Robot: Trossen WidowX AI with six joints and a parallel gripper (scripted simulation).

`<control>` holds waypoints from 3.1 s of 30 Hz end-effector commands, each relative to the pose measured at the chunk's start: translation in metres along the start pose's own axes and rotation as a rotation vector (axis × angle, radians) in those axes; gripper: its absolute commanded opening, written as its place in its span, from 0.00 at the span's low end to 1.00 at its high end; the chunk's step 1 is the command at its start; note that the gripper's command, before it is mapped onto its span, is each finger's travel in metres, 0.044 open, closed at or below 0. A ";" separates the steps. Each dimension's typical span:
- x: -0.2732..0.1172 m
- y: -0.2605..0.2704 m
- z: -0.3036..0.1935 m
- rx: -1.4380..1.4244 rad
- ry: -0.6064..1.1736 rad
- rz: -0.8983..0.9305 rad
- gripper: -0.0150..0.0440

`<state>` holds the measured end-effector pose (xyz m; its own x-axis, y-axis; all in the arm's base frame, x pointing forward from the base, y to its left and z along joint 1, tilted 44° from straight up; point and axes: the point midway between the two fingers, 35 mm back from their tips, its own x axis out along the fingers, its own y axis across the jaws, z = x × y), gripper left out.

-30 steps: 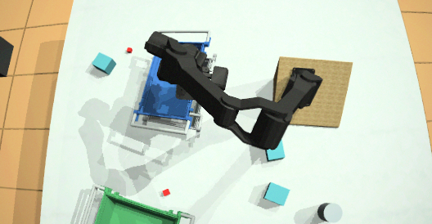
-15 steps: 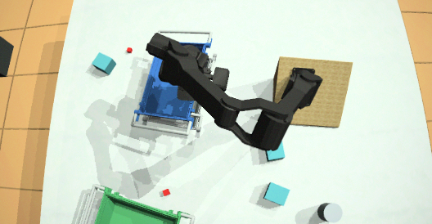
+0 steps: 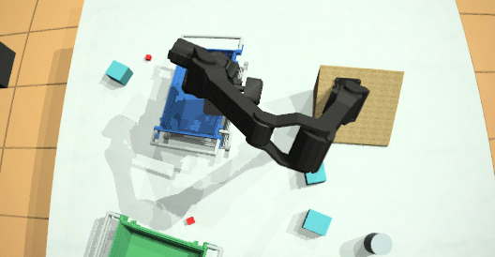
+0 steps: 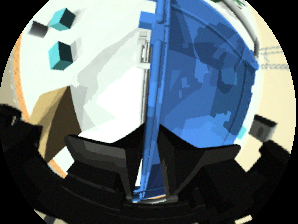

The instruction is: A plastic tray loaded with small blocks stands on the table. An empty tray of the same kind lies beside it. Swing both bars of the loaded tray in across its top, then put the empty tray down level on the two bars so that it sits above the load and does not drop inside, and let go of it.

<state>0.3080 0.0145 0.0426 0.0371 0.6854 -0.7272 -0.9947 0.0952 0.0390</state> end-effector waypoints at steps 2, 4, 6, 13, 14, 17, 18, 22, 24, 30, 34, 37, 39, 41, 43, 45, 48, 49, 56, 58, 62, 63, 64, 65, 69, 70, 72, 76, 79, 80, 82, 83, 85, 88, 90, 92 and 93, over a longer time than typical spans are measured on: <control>0.006 0.004 0.004 -0.005 0.002 0.024 0.25; 0.006 0.004 0.004 -0.005 0.002 0.024 0.25; 0.006 0.004 0.004 -0.005 0.002 0.024 0.25; 0.006 0.004 0.004 -0.005 0.002 0.024 0.25; 0.006 0.004 0.004 -0.005 0.002 0.024 0.25; 0.006 0.004 0.004 -0.005 0.002 0.024 0.25; 0.006 0.004 0.004 -0.005 0.002 0.024 0.25; 0.006 0.004 0.004 -0.005 0.002 0.024 0.25; 0.006 0.004 0.004 -0.005 0.002 0.024 0.25; 0.006 0.004 0.004 -0.005 0.002 0.024 0.25; 0.006 0.004 0.004 -0.005 0.002 0.024 0.25; 0.006 0.004 0.004 -0.005 0.002 0.024 0.25; 0.002 0.001 0.001 -0.001 0.000 0.003 0.25; 0.004 0.002 0.001 -0.002 0.001 0.008 0.25; 0.008 0.004 0.003 -0.003 0.001 0.015 0.25; 0.012 0.006 0.004 -0.004 0.002 0.021 0.25; 0.013 0.007 0.004 -0.005 0.002 0.024 0.25; 0.013 0.007 0.004 -0.005 0.002 0.024 0.25; 0.013 0.007 0.004 -0.005 0.002 0.024 0.25; 0.013 0.007 0.004 -0.005 0.002 0.024 0.25; 0.013 0.007 0.004 -0.005 0.002 0.024 0.25; 0.013 0.007 0.004 -0.005 0.002 0.024 0.25; 0.013 0.007 0.004 -0.005 0.002 0.024 0.25; 0.013 0.007 0.004 -0.005 0.002 0.024 0.25; 0.013 0.007 0.004 -0.005 0.002 0.024 0.25; 0.013 0.007 0.004 -0.005 0.002 0.024 0.25; 0.013 0.007 0.004 -0.005 0.002 0.024 0.25; 0.013 0.007 0.004 -0.005 0.002 0.024 0.25; 0.013 0.007 0.004 -0.005 0.002 0.024 0.25; 0.013 0.007 0.004 -0.005 0.002 0.024 0.25; 0.013 0.007 0.004 -0.005 0.002 0.024 0.25; 0.013 0.007 0.004 -0.005 0.002 0.024 0.25; 0.013 0.007 0.004 -0.005 0.002 0.024 0.25; 0.013 0.007 0.004 -0.005 0.002 0.024 0.25; 0.013 0.007 0.004 -0.005 0.002 0.024 0.25; 0.013 0.007 0.004 -0.005 0.002 0.024 0.25; 0.013 0.007 0.004 -0.005 0.002 0.024 0.25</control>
<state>0.3056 0.0199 0.0373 0.0372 0.6849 -0.7277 -0.9947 0.0953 0.0388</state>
